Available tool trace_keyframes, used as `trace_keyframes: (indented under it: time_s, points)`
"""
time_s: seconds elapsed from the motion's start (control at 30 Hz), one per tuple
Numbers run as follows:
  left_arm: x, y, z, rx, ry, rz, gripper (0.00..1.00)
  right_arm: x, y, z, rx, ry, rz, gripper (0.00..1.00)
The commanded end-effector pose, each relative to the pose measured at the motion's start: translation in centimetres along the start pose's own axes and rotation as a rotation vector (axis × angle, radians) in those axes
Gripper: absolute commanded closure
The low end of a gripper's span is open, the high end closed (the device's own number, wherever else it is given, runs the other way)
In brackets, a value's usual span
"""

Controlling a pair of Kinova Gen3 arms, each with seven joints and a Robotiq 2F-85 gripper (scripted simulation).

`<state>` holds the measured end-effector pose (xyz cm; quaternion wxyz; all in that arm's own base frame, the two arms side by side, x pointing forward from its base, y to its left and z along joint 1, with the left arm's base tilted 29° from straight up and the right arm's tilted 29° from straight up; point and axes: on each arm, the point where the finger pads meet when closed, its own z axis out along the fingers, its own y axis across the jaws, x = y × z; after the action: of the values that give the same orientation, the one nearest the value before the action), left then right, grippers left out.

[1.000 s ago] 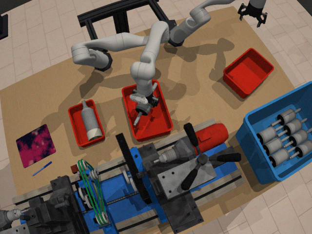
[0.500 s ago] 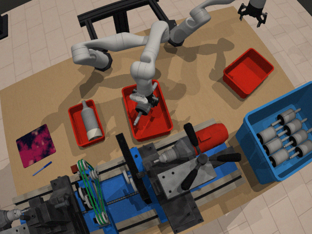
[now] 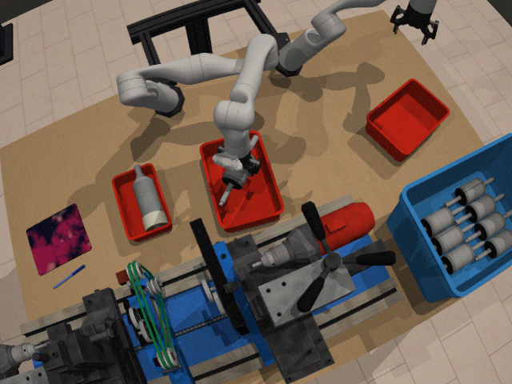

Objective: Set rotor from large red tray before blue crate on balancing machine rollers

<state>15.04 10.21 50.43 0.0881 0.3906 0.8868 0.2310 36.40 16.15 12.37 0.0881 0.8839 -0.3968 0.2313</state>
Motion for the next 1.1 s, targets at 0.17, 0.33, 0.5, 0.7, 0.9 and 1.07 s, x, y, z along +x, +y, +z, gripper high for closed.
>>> trace_keyframes:
  time_s: [0.17, 0.33, 0.5, 0.7, 0.9, 1.07]
  points:
    - [0.0, 0.0, 0.0, -0.001, 0.000, 0.000, 0.002, 0.2, 0.0, -0.3, 0.008, 0.003, 0.004, 0.903]
    - [0.0, 0.0, 0.0, -0.001, 0.000, 0.000, 0.002, 0.3, 0.1, -0.5, 0.012, 0.004, 0.006, 0.903]
    - [0.0, 0.0, 0.0, -0.001, 0.000, 0.000, 0.002, 0.5, 0.2, -0.8, 0.020, 0.007, 0.011, 0.903]
    - [0.0, 0.0, 0.0, -0.001, 0.000, 0.000, 0.002, 0.9, 0.3, -1.2, 0.032, 0.012, 0.020, 0.903]
    - [0.0, 0.0, 0.0, -0.001, 0.000, 0.000, 0.002, 1.2, 0.5, -1.6, 0.042, 0.016, 0.026, 0.903]
    - [0.0, 0.0, 0.0, -0.001, 0.000, 0.000, 0.002, 1.6, 0.7, -2.1, 0.056, 0.021, 0.035, 0.903]
